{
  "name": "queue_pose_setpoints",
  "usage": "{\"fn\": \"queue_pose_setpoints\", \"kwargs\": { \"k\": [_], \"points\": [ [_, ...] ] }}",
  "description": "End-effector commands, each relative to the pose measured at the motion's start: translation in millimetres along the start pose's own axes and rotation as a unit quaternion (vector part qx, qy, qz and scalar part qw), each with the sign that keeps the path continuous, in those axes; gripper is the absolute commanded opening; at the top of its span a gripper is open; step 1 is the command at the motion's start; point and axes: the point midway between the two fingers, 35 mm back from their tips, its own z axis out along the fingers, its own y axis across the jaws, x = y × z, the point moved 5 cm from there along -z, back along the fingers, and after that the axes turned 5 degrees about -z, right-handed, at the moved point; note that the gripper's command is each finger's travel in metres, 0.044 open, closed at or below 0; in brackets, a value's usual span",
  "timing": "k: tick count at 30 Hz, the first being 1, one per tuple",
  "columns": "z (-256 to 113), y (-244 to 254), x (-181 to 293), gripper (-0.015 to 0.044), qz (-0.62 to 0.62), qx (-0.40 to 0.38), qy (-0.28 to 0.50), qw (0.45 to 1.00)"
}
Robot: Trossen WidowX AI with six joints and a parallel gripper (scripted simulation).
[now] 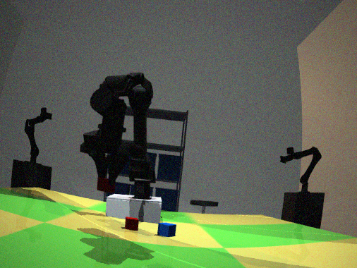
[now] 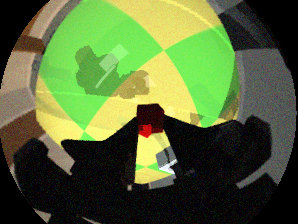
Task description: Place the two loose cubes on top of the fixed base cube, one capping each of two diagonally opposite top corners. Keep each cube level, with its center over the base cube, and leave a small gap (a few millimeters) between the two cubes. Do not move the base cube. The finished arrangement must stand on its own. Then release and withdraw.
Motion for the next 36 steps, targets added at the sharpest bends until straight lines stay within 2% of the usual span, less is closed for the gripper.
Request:
{"fn": "queue_pose_setpoints", "kwargs": {
  "k": [1,36],
  "points": [
    [3,10,6,0.0105,-0.029,0.001,0.001,1.000],
    [28,94,71,0.0105,-0.276,-0.003,0.004,0.961]
  ]
}}
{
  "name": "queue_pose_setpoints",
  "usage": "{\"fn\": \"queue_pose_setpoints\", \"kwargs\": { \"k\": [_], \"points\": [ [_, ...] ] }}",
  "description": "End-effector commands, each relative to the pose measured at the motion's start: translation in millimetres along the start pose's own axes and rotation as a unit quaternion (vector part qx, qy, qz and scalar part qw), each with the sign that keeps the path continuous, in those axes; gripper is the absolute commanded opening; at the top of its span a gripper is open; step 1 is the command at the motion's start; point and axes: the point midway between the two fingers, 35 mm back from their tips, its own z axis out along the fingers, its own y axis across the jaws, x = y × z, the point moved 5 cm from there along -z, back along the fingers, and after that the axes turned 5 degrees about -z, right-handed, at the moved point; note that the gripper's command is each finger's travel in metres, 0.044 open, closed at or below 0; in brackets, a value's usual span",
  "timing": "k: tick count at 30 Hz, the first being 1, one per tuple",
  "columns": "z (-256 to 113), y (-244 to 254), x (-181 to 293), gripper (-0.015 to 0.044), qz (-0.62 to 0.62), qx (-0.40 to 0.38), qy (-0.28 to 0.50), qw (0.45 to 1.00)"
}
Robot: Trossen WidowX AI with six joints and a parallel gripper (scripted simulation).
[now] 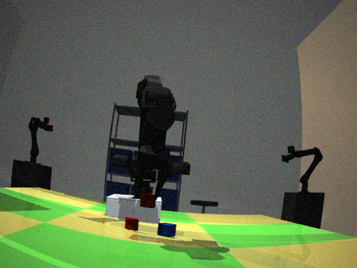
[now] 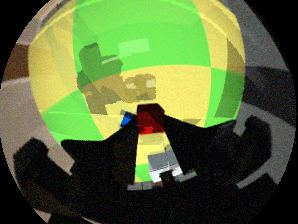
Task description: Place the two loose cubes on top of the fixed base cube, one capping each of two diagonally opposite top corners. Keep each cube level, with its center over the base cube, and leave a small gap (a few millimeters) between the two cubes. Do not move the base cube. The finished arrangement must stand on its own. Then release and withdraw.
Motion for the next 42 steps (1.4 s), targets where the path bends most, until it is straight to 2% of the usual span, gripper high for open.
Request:
{"fn": "queue_pose_setpoints", "kwargs": {
  "k": [1,18,30,42],
  "points": [
    [5,11,5,0.0105,-0.031,0.002,0.003,1.000],
    [16,56,23,0.0105,-0.146,0.000,0.003,0.989],
    [16,57,24,0.0105,-0.147,-0.001,0.002,0.989],
    [42,57,24,0.0105,-0.148,0.000,0.003,0.989]
  ]
}}
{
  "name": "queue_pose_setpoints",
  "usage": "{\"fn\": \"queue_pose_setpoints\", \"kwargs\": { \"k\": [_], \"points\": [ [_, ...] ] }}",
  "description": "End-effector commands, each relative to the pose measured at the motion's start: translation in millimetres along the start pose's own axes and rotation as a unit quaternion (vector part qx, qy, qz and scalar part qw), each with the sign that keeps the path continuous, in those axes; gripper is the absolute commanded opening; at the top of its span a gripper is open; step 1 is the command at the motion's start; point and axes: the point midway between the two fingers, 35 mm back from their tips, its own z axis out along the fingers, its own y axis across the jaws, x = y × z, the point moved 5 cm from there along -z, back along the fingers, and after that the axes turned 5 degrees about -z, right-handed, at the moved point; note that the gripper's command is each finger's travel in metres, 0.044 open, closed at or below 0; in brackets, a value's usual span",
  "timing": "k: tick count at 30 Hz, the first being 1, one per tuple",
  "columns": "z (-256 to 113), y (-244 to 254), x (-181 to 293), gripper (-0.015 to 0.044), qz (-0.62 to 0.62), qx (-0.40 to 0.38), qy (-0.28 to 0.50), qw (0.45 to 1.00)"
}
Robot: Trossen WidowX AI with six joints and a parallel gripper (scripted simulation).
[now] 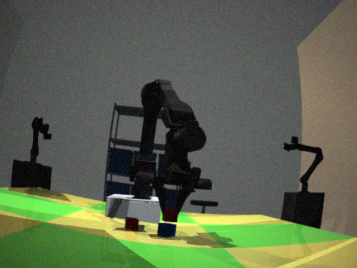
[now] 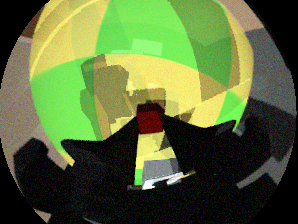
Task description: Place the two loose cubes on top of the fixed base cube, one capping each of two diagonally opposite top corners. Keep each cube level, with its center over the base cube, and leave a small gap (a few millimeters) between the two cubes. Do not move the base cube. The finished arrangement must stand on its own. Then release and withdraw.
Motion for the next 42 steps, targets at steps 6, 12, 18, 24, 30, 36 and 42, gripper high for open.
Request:
{"fn": "queue_pose_setpoints", "kwargs": {
  "k": [6,12,18,24,30,36,42],
  "points": [
    [8.7,0.1,1.6,0.0105,-0.003,0.001,0.006,1.000],
    [8.7,0.1,1.6,0.0105,-0.003,0.001,0.006,1.000],
    [10.2,0.1,1.7,0.0105,-0.002,0.001,0.006,1.000],
    [10.2,0.1,1.7,0.0105,-0.002,0.001,0.006,1.000],
    [10.2,0.1,1.7,0.0105,-0.002,0.001,0.006,1.000],
    [10.2,0.1,1.7,0.0205,-0.002,0.001,0.006,1.000],
    [8.2,0.2,1.6,0.0205,-0.002,0.001,0.006,1.000]
  ]
}}
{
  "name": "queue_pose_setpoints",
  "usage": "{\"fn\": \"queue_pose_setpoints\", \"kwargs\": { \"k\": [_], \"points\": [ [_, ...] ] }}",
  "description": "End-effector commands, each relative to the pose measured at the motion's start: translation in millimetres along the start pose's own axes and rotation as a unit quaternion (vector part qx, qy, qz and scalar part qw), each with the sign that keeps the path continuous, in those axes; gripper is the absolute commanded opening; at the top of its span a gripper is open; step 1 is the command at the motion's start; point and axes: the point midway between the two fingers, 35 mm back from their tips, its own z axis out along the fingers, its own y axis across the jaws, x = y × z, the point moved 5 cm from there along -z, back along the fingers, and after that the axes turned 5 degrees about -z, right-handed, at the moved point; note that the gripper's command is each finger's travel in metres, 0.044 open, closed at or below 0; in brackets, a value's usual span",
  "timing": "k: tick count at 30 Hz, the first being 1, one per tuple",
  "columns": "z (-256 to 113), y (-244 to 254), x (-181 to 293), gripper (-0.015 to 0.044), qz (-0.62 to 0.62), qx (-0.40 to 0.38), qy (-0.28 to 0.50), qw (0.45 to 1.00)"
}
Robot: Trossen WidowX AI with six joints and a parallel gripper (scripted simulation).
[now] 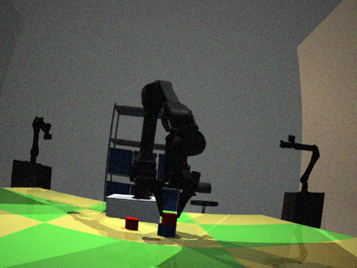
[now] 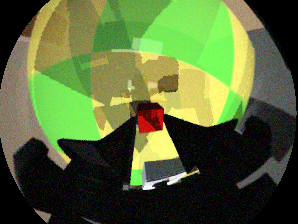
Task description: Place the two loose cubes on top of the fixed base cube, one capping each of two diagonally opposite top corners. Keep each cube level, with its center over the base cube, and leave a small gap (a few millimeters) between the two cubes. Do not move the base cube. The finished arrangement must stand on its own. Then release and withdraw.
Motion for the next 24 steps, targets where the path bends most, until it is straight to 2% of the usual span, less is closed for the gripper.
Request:
{"fn": "queue_pose_setpoints", "kwargs": {
  "k": [1,19,21,24],
  "points": [
    [-5,0,0,0.0205,-0.001,0.000,0.000,1.000],
    [-30,0,0,0.0205,0.000,0.000,0.000,1.000],
    [-29,-3,1,0.0258,0.021,0.000,0.000,1.000],
    [-36,-16,10,0.0265,0.117,0.001,0.000,0.993]
  ]
}}
